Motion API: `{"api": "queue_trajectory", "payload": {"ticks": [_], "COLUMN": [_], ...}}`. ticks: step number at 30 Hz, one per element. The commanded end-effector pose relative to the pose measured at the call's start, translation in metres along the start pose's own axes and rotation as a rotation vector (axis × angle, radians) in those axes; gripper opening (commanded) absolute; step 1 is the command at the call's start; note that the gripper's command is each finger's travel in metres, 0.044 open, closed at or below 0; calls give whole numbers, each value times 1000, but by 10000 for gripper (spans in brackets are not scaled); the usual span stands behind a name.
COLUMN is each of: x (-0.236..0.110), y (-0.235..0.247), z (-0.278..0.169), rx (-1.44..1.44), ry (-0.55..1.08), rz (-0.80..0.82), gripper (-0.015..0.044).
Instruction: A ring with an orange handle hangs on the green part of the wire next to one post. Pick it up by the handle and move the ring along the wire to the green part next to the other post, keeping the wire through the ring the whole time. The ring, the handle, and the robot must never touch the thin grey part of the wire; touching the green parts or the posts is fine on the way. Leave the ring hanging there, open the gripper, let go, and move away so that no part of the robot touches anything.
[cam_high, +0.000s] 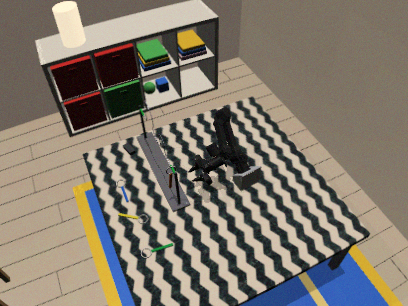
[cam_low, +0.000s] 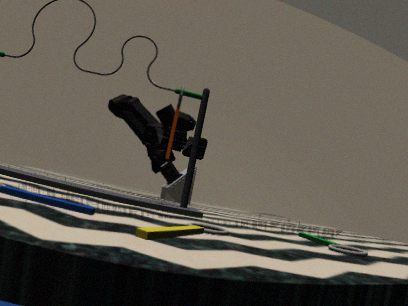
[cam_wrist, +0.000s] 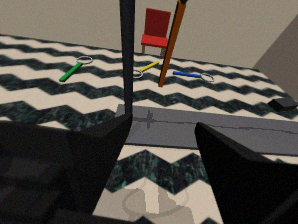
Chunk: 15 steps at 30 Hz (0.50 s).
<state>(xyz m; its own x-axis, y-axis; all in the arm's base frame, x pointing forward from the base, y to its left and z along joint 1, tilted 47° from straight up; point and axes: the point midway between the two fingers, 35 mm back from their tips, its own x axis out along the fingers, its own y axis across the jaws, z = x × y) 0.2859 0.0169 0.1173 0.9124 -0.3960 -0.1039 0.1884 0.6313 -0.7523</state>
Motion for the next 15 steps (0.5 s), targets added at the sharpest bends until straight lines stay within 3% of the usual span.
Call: {"api": "queue_trajectory", "payload": {"ticks": [1,3,15], "x": [-10,-10,-10], "y": [-2,-2,-2], "z": [-4,-4,-4], "rx": [3,3,3], "ry": [5,5,5], "rz": [-7,-7,-7], "gripper": [396,440,440]}}
